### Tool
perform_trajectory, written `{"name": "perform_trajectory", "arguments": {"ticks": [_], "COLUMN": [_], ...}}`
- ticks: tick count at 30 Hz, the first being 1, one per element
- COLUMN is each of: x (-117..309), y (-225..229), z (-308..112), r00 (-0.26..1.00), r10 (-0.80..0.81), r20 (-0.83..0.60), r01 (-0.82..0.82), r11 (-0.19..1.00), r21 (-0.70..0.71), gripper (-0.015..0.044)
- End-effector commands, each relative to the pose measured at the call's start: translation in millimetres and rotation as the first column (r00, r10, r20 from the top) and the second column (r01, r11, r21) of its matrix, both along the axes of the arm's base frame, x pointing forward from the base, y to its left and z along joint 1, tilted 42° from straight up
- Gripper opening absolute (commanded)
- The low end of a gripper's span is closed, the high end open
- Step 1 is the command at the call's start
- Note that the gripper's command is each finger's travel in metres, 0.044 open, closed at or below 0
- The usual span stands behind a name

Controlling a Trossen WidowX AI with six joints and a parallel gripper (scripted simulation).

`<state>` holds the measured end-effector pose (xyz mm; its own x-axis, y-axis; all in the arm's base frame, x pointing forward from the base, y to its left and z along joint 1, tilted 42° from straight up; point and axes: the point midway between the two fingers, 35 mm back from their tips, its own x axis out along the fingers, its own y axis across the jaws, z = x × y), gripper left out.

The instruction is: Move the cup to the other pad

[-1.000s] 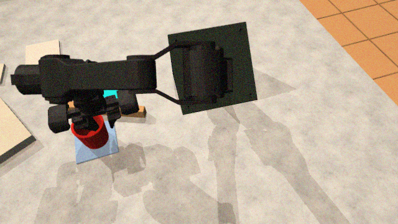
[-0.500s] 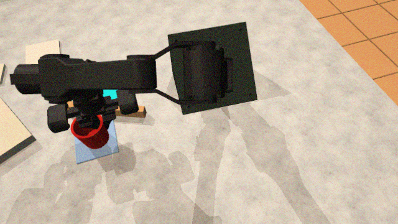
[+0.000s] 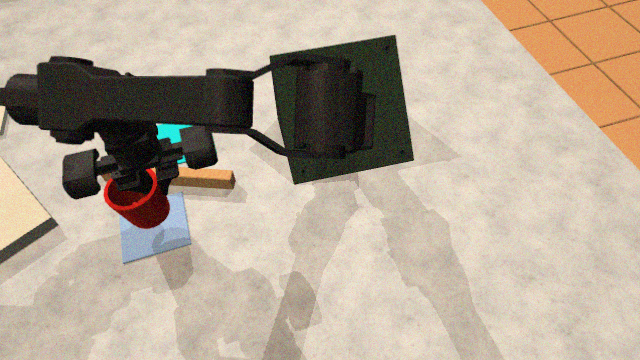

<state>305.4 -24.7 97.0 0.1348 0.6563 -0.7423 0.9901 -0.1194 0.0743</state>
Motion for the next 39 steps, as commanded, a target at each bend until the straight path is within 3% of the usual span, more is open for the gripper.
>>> {"name": "perform_trajectory", "arguments": {"ticks": [1, 25, 39], "x": [-1.8, -2.2, -15.0], "y": [-9.4, -10.4, -33.2], "z": [10.3, 11.6, -8.3], "r00": [1.000, 1.000, 1.000], "r10": [0.002, -0.001, 0.001], "r20": [0.003, 0.001, 0.001], "r01": [-0.002, 0.001, -0.001], "r11": [1.000, 1.000, 1.000], "r21": [-0.002, 0.001, -0.004], "gripper": [0.0000, 0.0000, 0.0000]}}
